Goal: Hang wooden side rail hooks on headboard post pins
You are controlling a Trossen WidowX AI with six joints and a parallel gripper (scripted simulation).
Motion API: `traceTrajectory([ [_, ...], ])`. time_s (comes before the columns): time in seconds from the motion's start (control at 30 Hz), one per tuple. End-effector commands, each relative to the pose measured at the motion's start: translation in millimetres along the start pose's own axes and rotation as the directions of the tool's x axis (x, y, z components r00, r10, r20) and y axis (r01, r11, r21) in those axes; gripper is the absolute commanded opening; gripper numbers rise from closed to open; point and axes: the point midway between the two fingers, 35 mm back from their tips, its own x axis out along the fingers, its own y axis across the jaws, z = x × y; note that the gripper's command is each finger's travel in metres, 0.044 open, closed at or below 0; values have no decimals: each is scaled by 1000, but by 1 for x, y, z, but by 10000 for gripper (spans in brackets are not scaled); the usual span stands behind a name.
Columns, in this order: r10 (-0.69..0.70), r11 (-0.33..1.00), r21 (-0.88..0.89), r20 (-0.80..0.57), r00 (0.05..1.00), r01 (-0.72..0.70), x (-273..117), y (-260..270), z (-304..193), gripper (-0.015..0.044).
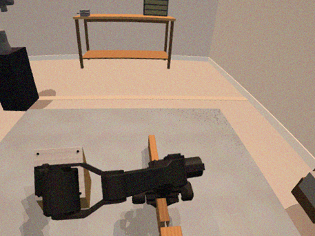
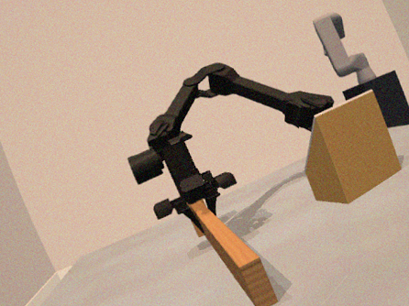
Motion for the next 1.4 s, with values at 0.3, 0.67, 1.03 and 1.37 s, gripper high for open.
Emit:
traceTrajectory([
  [0.3,-11,1000,-1,3,1000,11,-3,-3,-2,0],
  [0.67,-11,1000,-1,3,1000,11,-4,-2,-3,0],
  [1.03,-11,1000,-1,3,1000,11,-4,-2,-4,0],
  [1.37,-11,1000,-1,3,1000,11,-3,-2,-6,0],
])
